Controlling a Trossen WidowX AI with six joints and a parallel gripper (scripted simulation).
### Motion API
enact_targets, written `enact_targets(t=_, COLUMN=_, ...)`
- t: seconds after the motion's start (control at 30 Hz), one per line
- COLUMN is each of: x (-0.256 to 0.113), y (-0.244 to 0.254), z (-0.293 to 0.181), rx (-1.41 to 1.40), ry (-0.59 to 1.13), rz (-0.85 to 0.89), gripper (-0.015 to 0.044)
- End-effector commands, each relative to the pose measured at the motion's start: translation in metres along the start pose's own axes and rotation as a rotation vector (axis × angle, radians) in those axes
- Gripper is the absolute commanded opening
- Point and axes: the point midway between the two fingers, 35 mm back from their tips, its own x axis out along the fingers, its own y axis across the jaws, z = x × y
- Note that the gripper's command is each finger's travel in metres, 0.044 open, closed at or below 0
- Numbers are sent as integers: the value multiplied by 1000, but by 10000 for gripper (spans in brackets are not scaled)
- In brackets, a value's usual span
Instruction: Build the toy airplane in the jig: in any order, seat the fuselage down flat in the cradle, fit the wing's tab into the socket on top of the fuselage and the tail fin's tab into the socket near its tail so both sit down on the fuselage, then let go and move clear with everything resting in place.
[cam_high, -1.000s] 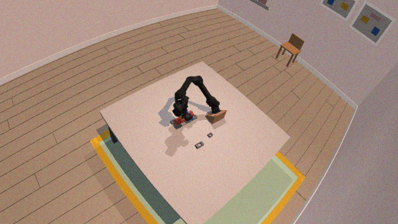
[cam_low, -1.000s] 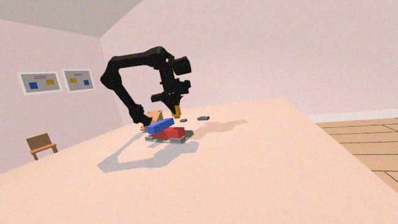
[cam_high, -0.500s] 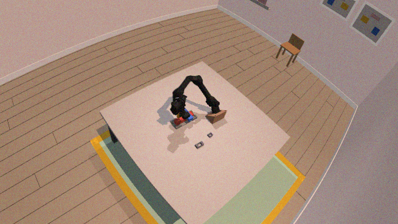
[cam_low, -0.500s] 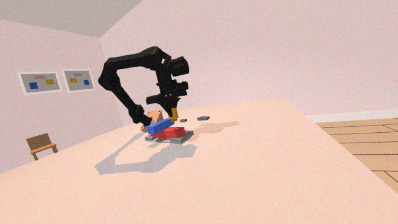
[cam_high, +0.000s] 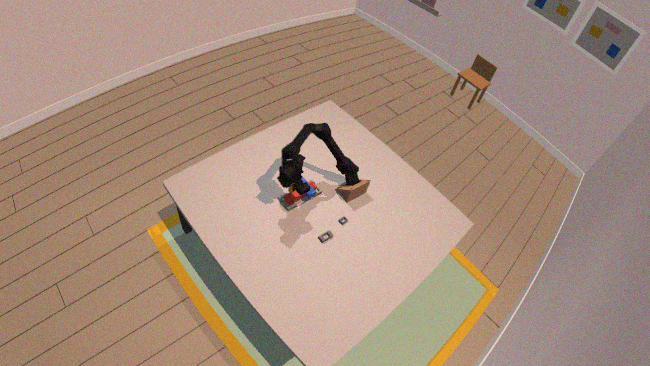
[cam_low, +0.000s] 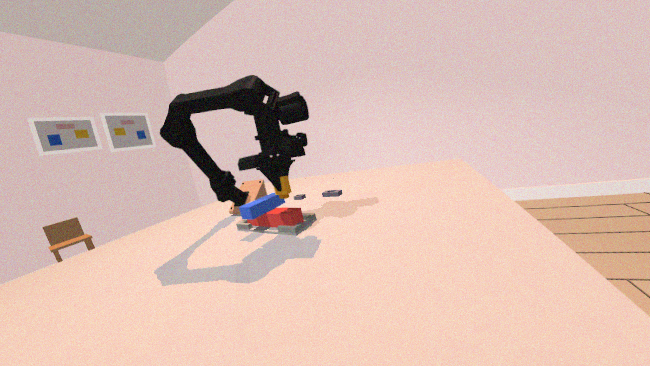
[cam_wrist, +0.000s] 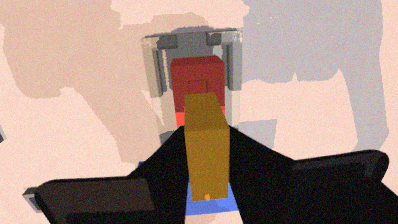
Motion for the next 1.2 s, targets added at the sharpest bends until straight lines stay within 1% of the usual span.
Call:
enact_targets(t=0.0, x=-1, y=-1, z=0, rx=-2, ry=-2, rz=-4, gripper=65)
enact_targets(t=0.3, x=-1, y=-3, z=1, rx=-2, ry=-2, rz=-4, gripper=65)
enact_targets(t=1.17, x=38, y=-3, z=1, rx=-1, ry=-3, rz=-5, gripper=65)
